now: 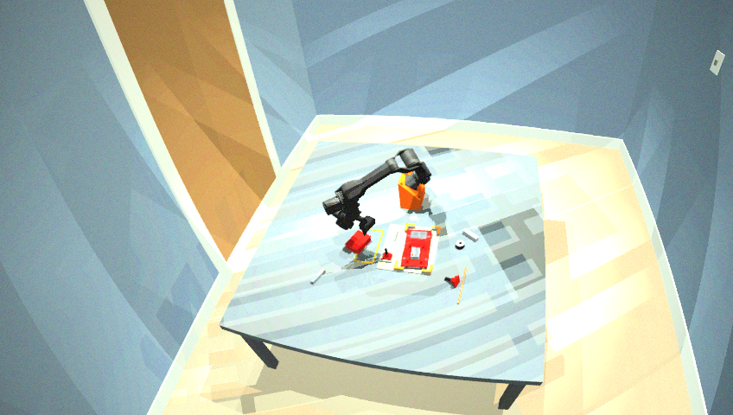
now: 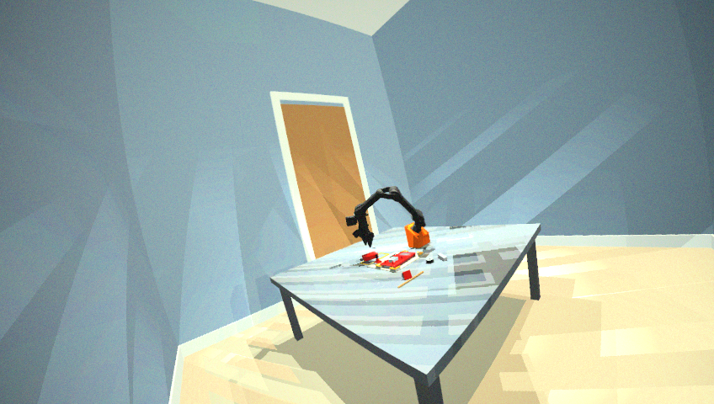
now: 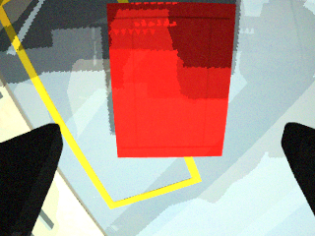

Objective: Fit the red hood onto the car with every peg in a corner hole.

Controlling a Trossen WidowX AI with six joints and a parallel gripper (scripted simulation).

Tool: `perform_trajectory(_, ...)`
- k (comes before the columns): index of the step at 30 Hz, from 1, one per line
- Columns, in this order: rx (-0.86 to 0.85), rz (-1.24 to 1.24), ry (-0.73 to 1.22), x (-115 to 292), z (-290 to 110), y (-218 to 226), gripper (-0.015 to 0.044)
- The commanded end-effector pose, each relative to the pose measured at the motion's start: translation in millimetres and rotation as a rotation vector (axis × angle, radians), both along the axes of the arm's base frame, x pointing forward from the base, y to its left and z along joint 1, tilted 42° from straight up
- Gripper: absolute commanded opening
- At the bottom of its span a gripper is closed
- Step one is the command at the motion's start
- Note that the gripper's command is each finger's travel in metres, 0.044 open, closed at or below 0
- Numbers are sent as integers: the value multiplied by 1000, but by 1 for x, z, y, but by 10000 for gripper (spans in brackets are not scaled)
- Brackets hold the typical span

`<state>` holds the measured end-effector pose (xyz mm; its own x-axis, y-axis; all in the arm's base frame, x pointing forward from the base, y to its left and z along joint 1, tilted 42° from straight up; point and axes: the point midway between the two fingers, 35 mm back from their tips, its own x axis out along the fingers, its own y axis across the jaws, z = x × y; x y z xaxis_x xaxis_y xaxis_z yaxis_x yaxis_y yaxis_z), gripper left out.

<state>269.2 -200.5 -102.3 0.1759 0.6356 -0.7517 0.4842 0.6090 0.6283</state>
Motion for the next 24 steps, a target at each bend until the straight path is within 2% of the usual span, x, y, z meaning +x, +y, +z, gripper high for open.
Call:
perform_trajectory(1,-4,11,-3,0,-2,1,440)
perform_trajectory(24,-4,11,-3,3,-12,9,440)
